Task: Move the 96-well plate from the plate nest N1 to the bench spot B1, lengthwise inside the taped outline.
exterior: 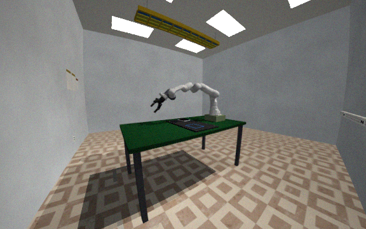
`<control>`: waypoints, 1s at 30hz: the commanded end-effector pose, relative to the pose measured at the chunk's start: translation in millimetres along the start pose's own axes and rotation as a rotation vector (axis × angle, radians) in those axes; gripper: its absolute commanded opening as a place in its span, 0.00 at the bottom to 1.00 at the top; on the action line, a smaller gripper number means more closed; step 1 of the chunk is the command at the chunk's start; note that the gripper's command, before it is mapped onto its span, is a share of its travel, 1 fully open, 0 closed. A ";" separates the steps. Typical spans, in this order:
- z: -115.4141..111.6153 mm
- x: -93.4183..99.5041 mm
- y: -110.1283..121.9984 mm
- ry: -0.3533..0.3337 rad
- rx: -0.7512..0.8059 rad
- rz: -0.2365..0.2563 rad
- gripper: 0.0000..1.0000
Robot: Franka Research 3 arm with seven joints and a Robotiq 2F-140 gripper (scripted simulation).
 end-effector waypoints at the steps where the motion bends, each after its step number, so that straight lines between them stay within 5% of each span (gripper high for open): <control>1: 0.1 0.1 -0.1 0.000 0.000 0.000 1.00; 19: -1.6 0.4 -0.4 -0.004 0.000 -0.003 1.00; 30: -34.9 7.6 -2.3 -0.084 -0.012 -0.062 1.00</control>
Point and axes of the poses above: the point where the finger pads meet when closed, its own x axis back along the fingers, its own y axis across the jaws, z = x × y, the point moved 7 cm from there along x, back along the fingers, and after that the axes turned 14 degrees about x, right-handed, at the moved point
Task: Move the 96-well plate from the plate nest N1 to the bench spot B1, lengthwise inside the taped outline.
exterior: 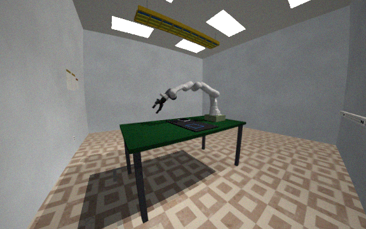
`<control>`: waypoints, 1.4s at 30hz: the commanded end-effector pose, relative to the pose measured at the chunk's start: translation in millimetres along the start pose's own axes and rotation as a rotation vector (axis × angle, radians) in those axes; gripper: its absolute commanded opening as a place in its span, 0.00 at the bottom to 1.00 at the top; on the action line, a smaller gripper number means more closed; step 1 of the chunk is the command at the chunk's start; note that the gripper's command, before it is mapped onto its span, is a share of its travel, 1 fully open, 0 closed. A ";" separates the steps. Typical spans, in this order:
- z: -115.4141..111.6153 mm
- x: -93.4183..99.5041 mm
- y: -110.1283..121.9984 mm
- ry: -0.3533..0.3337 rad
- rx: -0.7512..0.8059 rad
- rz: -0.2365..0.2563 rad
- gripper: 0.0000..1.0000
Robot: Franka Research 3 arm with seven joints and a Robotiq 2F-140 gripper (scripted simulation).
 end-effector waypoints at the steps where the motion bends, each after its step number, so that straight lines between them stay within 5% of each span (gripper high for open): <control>1: -13.6 4.8 -4.3 -0.036 -0.030 -0.024 1.00; 42: -131.5 75.9 52.7 -0.248 -0.181 -0.309 1.00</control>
Point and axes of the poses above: the point where the finger pads meet when closed, its own x axis back along the fingers, its own y axis across the jaws, z = x × y, the point moved 7 cm from there along x, back along the fingers, and after that the axes turned 14 degrees about x, right-handed, at the moved point
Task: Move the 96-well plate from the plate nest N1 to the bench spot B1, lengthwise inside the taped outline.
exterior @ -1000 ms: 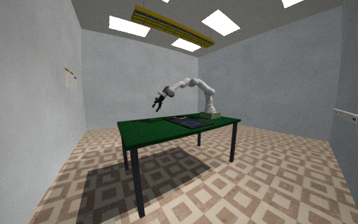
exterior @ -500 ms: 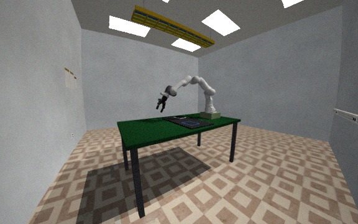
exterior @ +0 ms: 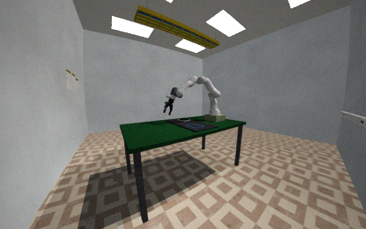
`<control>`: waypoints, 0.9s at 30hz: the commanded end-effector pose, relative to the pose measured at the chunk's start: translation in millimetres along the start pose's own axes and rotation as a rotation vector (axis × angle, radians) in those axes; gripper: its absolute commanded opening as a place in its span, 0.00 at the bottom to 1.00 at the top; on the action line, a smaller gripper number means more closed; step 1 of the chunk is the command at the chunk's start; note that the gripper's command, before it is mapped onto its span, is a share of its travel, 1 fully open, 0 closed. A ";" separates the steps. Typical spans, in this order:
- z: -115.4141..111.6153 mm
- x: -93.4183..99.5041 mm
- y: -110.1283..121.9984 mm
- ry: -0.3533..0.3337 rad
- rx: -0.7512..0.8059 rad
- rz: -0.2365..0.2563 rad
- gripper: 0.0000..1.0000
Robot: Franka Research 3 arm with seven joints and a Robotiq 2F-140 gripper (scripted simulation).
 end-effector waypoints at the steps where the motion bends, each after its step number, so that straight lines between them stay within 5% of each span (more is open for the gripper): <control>1: -10.6 5.1 7.9 -0.018 -0.058 -0.028 1.00; 27: -83.9 35.3 80.1 -0.102 -0.213 -0.181 1.00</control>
Point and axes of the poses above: the point where the finger pads meet when closed, its own x axis back along the fingers, its own y axis across the jaws, z = x × y, the point moved 7 cm from there along x, back along the fingers, and after that the axes turned 14 degrees about x, right-handed, at the moved point
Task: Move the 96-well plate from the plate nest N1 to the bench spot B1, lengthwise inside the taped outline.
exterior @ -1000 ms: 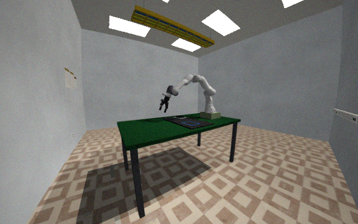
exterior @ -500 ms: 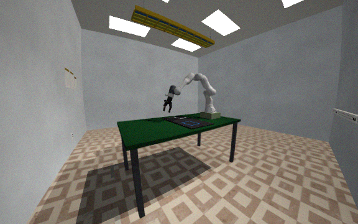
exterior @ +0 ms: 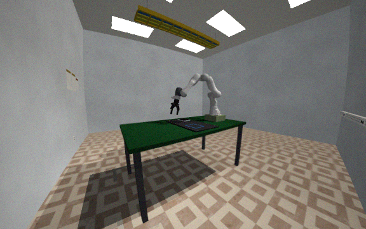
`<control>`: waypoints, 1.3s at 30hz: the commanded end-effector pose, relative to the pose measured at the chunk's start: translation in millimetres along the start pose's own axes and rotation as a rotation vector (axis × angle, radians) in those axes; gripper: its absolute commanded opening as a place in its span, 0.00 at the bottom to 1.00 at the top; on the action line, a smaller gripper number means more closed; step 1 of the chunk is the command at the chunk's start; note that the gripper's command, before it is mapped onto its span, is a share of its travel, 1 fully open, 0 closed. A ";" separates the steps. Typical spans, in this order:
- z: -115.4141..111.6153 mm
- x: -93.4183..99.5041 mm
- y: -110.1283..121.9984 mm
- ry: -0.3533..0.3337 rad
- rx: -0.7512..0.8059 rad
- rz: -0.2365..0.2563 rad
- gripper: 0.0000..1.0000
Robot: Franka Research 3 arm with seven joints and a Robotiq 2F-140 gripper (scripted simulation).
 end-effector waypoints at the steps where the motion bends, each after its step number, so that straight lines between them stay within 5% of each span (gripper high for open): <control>1: -10.6 3.6 11.3 -0.013 -0.066 -0.026 1.00; 39: -99.1 18.3 107.8 -0.109 -0.267 -0.171 1.00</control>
Point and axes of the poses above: the point where the finger pads meet when closed, its own x axis back along the fingers, its own y axis across the jaws, z = x × y, the point moved 7 cm from there along x, back along the fingers, and after that the axes turned 14 degrees about x, right-handed, at the moved point
